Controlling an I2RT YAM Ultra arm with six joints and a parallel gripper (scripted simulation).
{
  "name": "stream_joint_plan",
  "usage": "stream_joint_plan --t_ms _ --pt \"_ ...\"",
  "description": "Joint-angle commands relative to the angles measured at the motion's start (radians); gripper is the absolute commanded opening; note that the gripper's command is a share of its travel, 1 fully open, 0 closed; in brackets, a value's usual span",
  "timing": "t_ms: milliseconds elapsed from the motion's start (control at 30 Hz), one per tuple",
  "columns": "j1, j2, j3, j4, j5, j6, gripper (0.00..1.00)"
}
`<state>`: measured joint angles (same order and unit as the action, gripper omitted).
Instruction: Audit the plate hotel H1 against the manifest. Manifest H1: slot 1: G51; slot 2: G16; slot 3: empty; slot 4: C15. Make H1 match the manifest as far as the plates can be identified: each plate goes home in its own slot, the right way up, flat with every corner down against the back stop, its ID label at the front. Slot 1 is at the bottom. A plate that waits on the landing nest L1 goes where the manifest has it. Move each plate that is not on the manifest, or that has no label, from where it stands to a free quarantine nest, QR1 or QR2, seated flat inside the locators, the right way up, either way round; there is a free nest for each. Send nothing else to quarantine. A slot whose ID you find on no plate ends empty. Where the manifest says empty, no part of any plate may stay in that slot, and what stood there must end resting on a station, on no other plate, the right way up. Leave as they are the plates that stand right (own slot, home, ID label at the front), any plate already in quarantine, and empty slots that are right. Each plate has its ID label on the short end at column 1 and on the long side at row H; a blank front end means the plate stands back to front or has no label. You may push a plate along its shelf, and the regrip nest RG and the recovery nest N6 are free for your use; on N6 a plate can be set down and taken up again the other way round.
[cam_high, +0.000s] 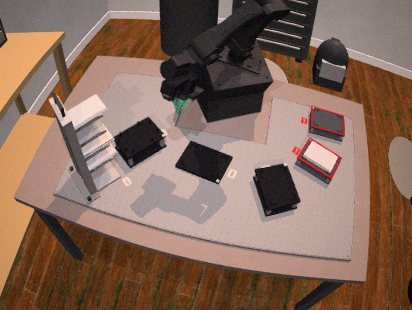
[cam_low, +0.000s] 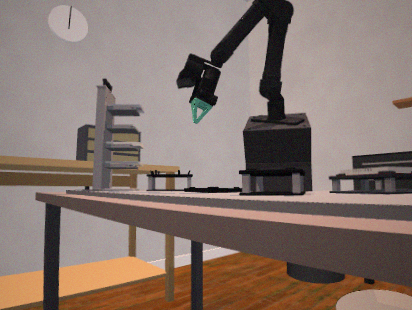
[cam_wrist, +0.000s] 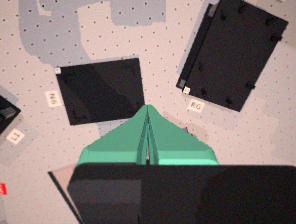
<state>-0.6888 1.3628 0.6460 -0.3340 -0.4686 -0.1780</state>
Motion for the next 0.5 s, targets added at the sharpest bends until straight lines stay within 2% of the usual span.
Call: stream_joint_plan --t_ms 0,467 --pt "-0.002 -0.022 0.001 0.085 0.002 0.055 0.0" --pt "0.044 -0.126 -0.19 0.377 0.094 0.316 0.0"
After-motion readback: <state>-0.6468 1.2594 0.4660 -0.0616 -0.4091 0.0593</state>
